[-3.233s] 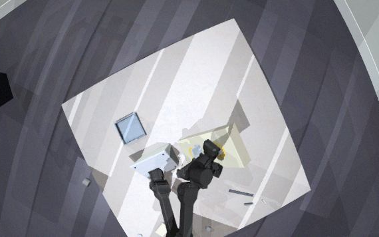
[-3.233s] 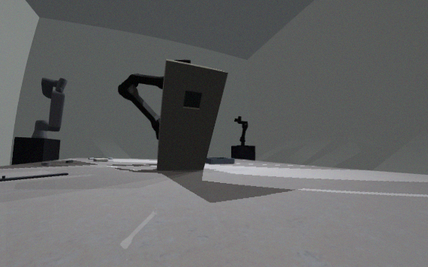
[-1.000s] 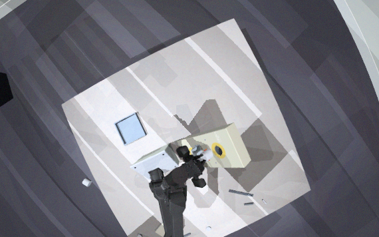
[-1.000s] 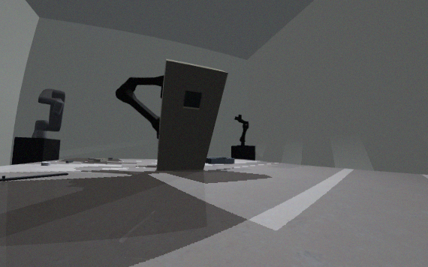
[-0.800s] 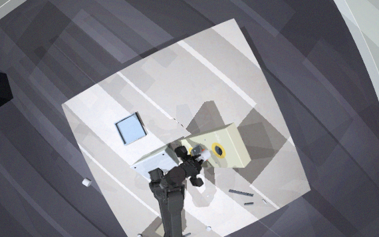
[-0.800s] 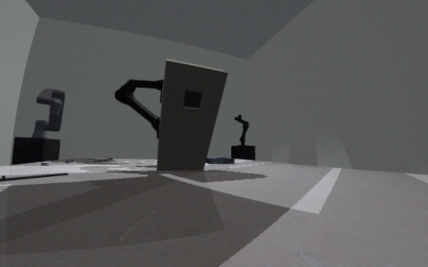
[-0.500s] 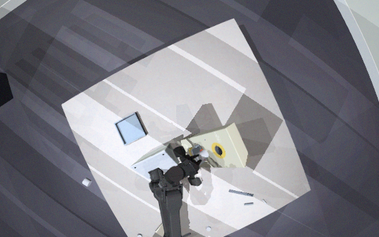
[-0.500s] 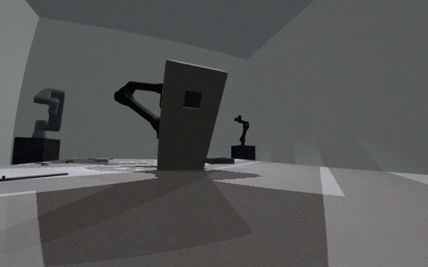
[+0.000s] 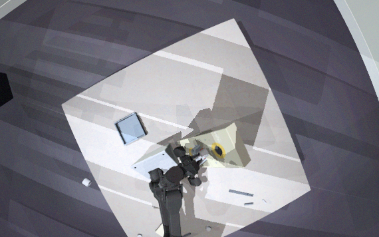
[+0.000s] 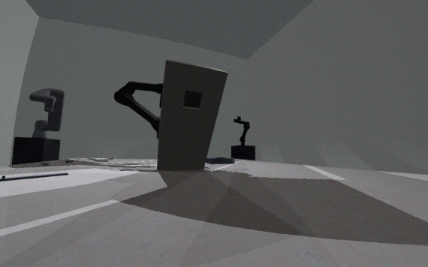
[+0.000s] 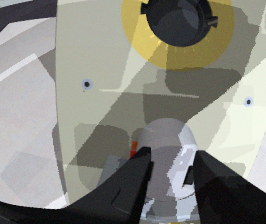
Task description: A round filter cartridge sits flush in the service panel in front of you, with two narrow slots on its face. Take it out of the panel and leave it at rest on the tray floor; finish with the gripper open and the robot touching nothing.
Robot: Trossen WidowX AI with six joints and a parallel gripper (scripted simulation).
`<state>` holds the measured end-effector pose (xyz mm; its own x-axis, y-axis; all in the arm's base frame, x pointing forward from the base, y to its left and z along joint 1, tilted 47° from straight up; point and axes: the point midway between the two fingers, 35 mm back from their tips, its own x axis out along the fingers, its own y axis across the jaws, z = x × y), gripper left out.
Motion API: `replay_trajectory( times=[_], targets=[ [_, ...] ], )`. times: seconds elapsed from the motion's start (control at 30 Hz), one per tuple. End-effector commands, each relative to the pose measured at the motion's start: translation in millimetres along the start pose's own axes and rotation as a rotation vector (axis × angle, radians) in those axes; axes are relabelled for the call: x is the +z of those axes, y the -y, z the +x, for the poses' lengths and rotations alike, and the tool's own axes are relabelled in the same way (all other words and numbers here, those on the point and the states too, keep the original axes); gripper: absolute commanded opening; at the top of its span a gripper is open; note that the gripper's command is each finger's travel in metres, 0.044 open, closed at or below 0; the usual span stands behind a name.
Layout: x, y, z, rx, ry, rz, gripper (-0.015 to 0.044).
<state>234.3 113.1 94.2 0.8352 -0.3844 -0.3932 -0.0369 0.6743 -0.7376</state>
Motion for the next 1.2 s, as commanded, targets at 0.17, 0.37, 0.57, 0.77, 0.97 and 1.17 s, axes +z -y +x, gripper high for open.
replay_trajectory(
  times=[0.17,0.37,0.57,0.77,0.97,1.17],
  targets=[
    [71.6,2.2,-8.6,-0.004,0.006,0.015,0.0112],
    [84.7,1.6,-16.4,-0.002,0.005,0.019,0.0191],
    [126.3,2.4,-50.5,0.001,0.009,0.033,0.0349],
    [121.6,1.6,-49.6,0.006,-0.021,0.031,0.0388],
    [31.6,0.3,-16.7,0.01,-0.345,0.018,0.0305],
    [8.8,2.8,-13.1,0.0,-0.43,0.021,0.0305]
  ],
)
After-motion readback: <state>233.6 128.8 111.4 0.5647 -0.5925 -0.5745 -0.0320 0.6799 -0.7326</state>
